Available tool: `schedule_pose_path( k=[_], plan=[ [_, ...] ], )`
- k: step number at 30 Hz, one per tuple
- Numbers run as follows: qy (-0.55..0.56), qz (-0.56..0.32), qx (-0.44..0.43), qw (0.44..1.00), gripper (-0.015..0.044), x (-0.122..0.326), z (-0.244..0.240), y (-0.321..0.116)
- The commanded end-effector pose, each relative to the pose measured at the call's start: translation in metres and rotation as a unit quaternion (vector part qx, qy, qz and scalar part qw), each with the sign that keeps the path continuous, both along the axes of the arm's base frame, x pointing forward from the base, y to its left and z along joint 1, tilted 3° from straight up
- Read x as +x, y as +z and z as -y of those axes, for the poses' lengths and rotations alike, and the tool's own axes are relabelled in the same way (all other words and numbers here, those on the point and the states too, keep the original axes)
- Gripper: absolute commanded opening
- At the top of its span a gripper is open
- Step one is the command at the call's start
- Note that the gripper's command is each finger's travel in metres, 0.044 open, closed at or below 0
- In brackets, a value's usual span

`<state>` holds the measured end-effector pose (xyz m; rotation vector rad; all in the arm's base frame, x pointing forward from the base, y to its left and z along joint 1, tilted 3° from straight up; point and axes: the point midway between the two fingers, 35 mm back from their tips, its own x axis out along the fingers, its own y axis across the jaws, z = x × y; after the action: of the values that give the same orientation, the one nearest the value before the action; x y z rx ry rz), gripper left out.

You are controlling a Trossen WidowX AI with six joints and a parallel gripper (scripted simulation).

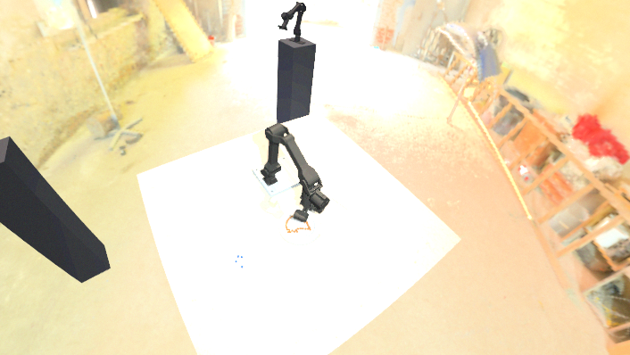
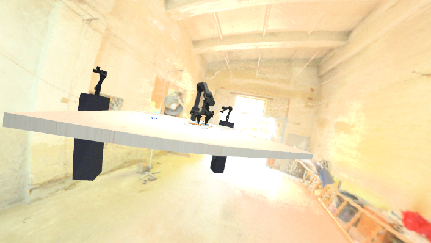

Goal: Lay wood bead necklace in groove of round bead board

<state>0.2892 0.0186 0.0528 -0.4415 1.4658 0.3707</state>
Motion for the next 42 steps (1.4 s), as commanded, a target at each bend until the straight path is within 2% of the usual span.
schedule_pose_path(
  k=[1, 2, 4, 7, 12, 14, 42],
  plan=[
    [-0.003, 0.0, 0.0, 1.0, 0.044, 0.001, 0.0, 0.001],
    [-0.003, 0.0, 0.0, 1.0, 0.044, 0.001, 0.0, 0.001],
    [-0.035, 0.001, 0.002, 0.999, 0.0387, 0.001, 0.0, 0.003],
    [-0.174, 0.005, 0.013, 0.985, 0.0309, 0.001, 0.003, 0.012],
    [-0.411, 0.012, 0.03, 0.911, 0.0177, 0.001, 0.007, 0.028],
    [-0.469, 0.013, 0.035, 0.883, 0.0125, 0.0, 0.008, 0.033],
    [-0.473, 0.017, 0.037, 0.88, 0.012, 0.004, 0.008, 0.016]
  ],
)
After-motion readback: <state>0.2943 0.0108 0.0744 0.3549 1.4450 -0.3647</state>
